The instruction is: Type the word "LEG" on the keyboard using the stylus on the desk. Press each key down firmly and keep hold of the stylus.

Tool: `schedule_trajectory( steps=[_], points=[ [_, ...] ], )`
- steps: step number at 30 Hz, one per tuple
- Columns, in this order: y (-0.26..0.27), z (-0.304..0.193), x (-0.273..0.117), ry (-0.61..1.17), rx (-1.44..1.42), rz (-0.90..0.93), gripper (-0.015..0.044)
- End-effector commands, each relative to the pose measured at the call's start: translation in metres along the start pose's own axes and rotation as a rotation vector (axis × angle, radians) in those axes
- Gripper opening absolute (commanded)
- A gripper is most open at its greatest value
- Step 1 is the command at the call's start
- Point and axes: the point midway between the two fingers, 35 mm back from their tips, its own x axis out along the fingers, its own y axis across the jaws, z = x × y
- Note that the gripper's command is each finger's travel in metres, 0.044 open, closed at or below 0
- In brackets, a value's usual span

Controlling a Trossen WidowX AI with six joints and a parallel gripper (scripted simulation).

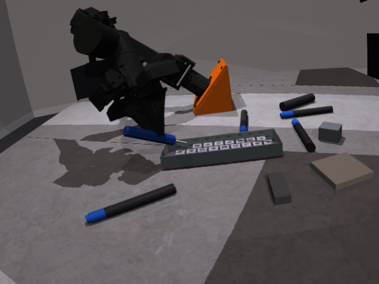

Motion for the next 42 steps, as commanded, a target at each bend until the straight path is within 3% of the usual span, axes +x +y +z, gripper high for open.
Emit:
schedule_trajectory(
  steps=[1,17,33,42],
  points=[
    [0.005,-0.002,0.002,-0.069,-0.09,0.009,0.0],
    [0.041,-0.015,-0.008,-0.412,-0.503,0.055,0.0],
    [0.048,-0.038,-0.037,-0.734,-0.823,-0.018,0.0],
    [0.043,-0.041,-0.031,-0.76,-0.847,-0.029,0.0]
  ],
)
